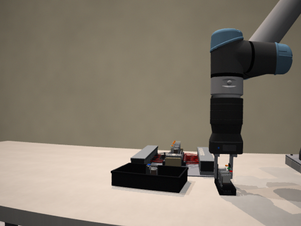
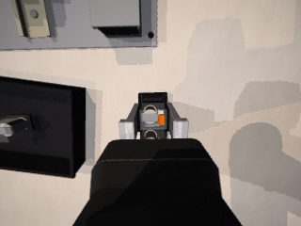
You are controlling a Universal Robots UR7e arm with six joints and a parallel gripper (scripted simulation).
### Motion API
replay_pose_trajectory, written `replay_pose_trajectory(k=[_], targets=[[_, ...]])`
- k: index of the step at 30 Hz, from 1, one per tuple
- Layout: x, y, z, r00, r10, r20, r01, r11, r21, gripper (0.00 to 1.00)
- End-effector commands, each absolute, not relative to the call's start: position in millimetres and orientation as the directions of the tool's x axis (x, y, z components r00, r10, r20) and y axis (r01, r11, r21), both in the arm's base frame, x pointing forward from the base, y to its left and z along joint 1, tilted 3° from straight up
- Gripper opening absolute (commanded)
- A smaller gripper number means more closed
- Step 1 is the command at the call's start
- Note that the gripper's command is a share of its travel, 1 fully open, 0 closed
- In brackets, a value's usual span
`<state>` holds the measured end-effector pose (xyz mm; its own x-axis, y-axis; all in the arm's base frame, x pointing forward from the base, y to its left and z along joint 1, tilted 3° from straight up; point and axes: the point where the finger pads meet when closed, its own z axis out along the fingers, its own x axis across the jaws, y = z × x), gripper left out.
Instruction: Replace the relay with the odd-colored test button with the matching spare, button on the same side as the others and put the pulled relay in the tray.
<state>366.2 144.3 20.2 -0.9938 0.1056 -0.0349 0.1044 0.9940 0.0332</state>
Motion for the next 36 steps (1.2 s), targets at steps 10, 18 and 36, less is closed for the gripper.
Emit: replay_pose_trajectory(k=[10, 18, 36], targets=[[366.6, 144.3, 20.6, -0.994, 0.106, -0.036, 0.104, 0.994, 0.034, 0.00], [366.6, 144.3, 20.6, -0.994, 0.106, -0.036, 0.104, 0.994, 0.034, 0.00], [365.8, 143.7, 40.6, -0.994, 0.106, -0.036, 0.104, 0.994, 0.034, 0.00]])
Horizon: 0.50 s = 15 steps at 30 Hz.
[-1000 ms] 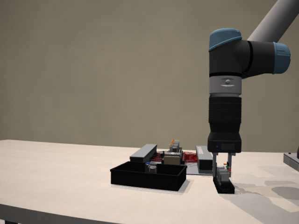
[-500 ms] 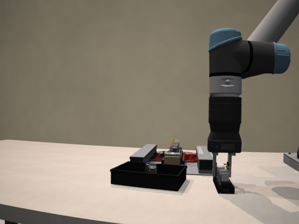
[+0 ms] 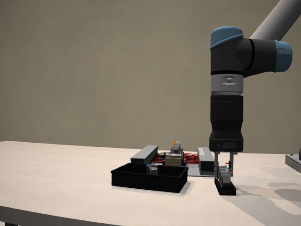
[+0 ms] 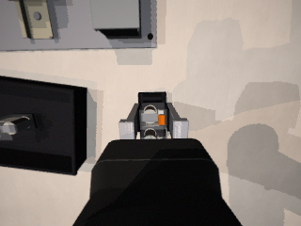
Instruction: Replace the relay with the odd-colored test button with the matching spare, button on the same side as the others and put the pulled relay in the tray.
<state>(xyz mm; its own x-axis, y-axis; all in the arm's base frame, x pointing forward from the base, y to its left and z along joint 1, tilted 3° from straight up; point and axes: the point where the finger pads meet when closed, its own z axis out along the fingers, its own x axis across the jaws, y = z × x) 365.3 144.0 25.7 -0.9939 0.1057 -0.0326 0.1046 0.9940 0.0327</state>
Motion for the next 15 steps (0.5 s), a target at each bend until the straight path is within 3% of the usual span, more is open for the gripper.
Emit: replay_pose_trajectory(k=[1, 15], targets=[[365.8, 143.7, 40.6, -0.994, 0.106, -0.036, 0.104, 0.994, 0.034, 0.00], [365.4, 143.4, 52.5, -0.994, 0.106, -0.037, 0.104, 0.994, 0.034, 0.00]])
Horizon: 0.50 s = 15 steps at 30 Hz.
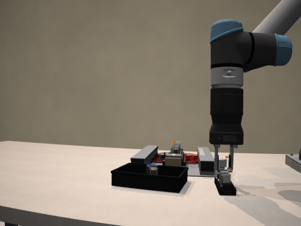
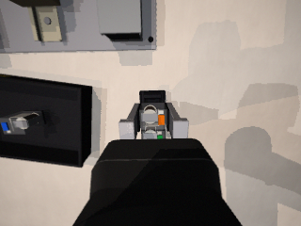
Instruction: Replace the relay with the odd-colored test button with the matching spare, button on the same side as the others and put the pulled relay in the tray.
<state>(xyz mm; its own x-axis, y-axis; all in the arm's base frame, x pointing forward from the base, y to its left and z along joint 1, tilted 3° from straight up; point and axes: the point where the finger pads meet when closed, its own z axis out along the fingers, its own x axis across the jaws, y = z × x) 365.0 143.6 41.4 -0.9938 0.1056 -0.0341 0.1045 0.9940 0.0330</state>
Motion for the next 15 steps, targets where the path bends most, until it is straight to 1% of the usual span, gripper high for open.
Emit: replay_pose_trajectory(k=[1, 15], targets=[[365.2, 143.3, 56.5, -0.994, 0.106, -0.037, 0.104, 0.994, 0.034, 0.00], [365.0, 143.1, 64.4, -0.994, 0.106, -0.037, 0.104, 0.994, 0.034, 0.00]])
